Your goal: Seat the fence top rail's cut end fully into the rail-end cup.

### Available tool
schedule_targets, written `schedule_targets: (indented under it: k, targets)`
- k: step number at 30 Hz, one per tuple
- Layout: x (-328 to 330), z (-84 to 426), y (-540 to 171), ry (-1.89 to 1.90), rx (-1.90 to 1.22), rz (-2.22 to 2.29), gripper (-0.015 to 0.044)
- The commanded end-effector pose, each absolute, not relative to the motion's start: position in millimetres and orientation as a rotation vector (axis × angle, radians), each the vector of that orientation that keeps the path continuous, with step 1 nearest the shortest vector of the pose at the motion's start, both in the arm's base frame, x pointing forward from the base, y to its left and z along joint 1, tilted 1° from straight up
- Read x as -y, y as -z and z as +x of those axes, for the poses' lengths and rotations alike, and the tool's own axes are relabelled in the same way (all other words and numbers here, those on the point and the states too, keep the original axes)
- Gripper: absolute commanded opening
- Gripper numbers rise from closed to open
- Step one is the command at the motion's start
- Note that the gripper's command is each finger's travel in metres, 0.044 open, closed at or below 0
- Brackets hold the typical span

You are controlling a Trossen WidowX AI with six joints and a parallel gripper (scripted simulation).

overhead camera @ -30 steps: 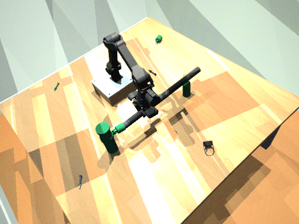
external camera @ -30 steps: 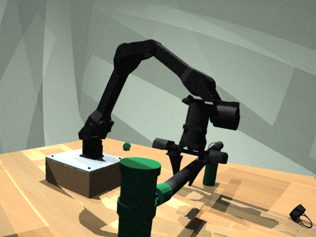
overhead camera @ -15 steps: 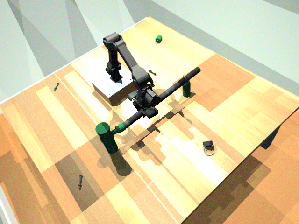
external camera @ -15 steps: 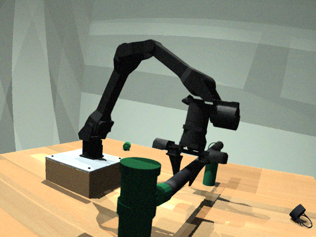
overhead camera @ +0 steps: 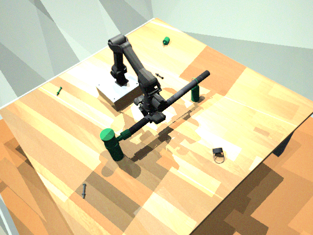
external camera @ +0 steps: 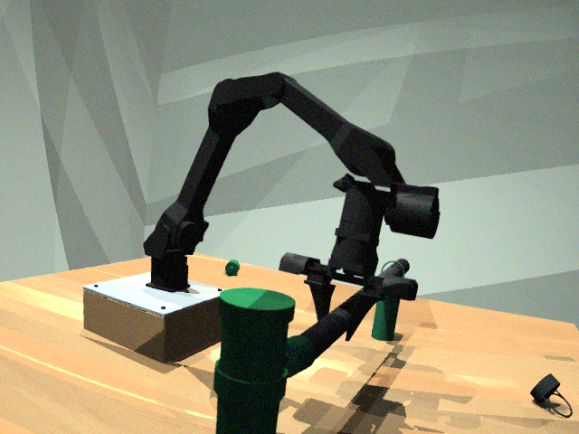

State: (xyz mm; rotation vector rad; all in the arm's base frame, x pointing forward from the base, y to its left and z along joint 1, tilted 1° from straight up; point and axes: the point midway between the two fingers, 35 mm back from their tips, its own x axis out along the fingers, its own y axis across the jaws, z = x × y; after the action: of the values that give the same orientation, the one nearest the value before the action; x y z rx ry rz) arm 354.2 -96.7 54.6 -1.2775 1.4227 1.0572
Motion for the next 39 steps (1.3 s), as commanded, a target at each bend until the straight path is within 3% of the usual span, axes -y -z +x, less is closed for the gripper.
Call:
schedule_targets:
  k: [1,39]
  targets:
    - [96.7,353.5,-56.0,-1.053,-1.427,-1.279,0.0]
    - [97.1,351.5,-60.6,-1.045,-1.438,-1.282,0.0]
